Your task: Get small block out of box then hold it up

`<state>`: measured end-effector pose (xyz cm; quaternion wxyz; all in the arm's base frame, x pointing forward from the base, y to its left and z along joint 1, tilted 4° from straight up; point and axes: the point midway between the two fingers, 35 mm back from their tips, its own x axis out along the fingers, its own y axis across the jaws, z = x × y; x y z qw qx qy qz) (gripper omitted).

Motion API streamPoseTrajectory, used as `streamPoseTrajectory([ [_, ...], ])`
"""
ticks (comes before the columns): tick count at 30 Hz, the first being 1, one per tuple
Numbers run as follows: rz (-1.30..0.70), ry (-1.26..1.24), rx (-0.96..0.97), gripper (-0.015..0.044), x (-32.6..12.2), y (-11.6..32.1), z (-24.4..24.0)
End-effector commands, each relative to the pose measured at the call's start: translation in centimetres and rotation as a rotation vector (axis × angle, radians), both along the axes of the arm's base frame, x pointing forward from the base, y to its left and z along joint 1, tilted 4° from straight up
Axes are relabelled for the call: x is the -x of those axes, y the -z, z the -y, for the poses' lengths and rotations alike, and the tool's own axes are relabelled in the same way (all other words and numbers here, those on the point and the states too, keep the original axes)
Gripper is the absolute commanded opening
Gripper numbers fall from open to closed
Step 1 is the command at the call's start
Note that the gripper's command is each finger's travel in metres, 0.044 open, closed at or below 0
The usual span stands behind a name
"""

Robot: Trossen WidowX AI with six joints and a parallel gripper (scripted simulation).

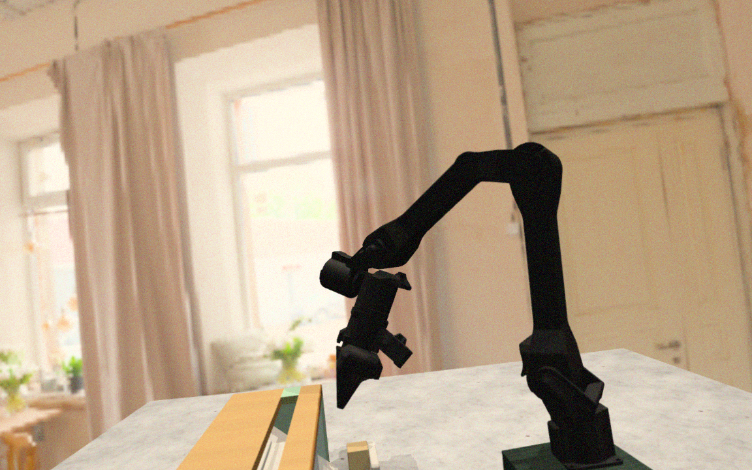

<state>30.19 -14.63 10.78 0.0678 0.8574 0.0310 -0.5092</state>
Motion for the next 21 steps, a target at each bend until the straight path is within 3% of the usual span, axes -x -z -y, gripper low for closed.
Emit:
streamPoseTrajectory([
  [1, -0.02, 0.004, -0.019, 0.0285, 0.6, 3.7, -0.4],
  [21, -0.02, 0.004, -0.019, 0.0285, 0.2, 6.1, -0.1],
])
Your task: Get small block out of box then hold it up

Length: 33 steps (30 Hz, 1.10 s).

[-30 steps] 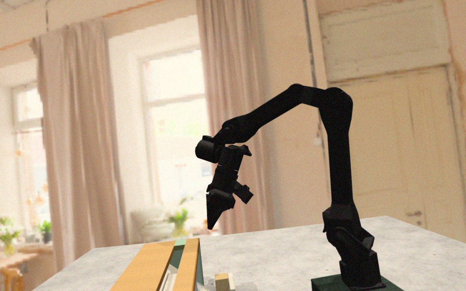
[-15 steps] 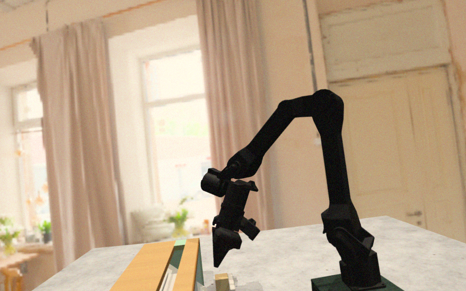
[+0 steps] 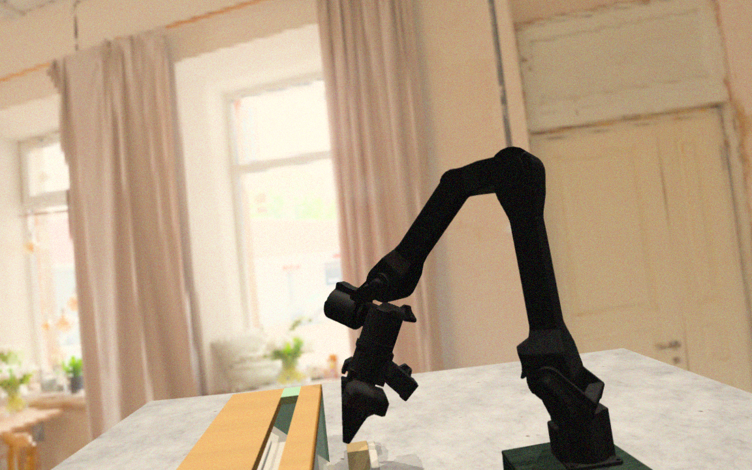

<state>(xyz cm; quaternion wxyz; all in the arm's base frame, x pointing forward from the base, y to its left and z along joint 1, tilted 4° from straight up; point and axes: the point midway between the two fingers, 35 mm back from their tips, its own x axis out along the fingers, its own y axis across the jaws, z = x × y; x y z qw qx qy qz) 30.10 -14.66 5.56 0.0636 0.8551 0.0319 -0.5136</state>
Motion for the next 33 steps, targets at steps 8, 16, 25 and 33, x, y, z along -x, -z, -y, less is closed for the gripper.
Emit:
streamPoseTrajectory([
  [8, -0.01, 0.001, -0.012, 0.0285, 0.0, 2.2, 0.0],
  [16, -0.01, 0.001, -0.012, 0.0285, 0.0, 3.4, 0.1],
  [25, -0.01, 0.001, -0.012, 0.0259, 0.0, 4.4, 0.1],
  [33, -0.01, 0.001, -0.012, 0.0068, 0.0, 4.4, 0.1],
])
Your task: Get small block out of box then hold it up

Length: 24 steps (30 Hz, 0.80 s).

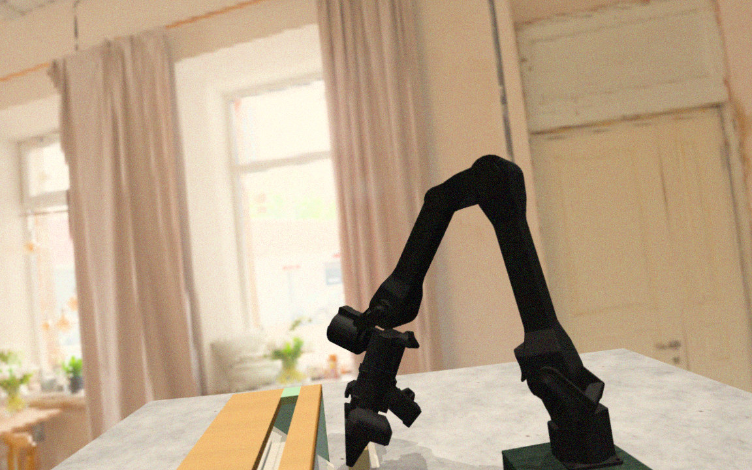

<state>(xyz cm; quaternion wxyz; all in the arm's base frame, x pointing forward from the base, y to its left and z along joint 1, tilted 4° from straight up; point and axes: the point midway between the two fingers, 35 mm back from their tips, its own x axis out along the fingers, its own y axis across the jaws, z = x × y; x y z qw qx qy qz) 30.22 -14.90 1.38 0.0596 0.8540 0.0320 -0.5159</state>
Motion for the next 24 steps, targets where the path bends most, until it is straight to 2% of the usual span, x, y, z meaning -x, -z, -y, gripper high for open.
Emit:
streamPoseTrajectory([
  [1, -0.005, -0.003, -0.005, 0.0062, 0.1, 0.3, -0.1],
  [4, -0.004, -0.003, -0.004, 0.0, 0.1, -0.6, -0.1],
  [12, 0.0, 0.0, 0.0, 0.0, 0.3, -5.8, -0.3],
  [24, 0.008, 0.097, -0.005, 0.0, 1.3, -8.1, -0.9],
])
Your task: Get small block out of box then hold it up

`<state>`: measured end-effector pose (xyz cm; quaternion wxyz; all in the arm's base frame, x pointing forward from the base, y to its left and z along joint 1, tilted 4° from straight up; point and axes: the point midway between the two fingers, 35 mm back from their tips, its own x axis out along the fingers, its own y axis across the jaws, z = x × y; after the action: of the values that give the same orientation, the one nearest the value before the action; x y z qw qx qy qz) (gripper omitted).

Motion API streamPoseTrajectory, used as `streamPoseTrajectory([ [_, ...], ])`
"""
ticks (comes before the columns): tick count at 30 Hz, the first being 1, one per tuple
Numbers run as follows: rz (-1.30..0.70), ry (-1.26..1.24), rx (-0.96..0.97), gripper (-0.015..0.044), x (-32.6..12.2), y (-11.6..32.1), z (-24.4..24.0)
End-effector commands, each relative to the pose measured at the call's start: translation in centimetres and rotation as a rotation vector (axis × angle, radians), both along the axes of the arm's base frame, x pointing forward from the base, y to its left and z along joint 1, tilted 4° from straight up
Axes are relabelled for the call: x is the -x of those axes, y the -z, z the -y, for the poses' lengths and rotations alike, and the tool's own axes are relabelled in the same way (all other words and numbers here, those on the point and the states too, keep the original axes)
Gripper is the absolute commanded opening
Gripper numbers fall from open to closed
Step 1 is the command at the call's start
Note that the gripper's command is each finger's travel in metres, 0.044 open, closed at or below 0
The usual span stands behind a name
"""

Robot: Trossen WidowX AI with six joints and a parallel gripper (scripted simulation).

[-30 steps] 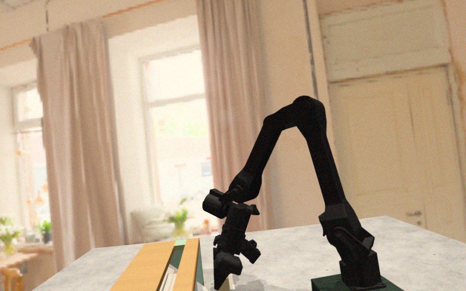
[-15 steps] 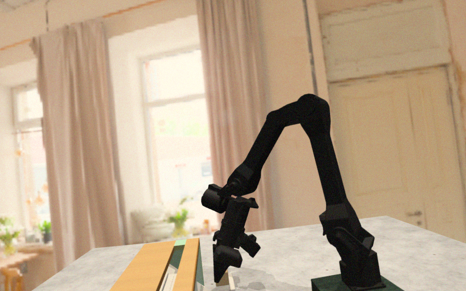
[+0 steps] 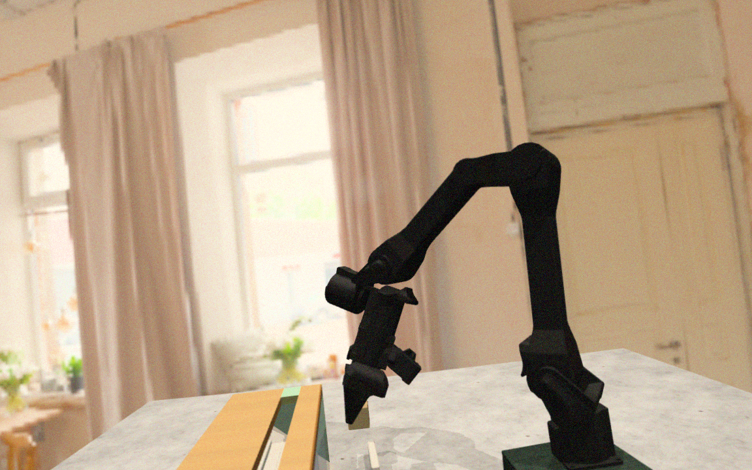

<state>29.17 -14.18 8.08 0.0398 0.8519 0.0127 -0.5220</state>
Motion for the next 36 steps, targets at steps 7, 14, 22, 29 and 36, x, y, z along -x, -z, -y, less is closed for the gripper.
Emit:
streamPoseTrajectory([
  [7, 0.037, 0.168, 0.002, 0.0, 1.8, -3.7, -1.0],
  [14, 0.063, 0.294, -0.008, 0.0, 3.5, -5.7, -1.8],
  [22, 0.103, 0.438, -0.027, 0.0, 5.6, -7.7, -2.7],
  [29, 0.13, 0.518, -0.039, 0.0, 6.9, -8.7, -3.2],
  [36, 0.13, 0.518, -0.039, 0.0, 6.9, -8.7, -3.2],
])
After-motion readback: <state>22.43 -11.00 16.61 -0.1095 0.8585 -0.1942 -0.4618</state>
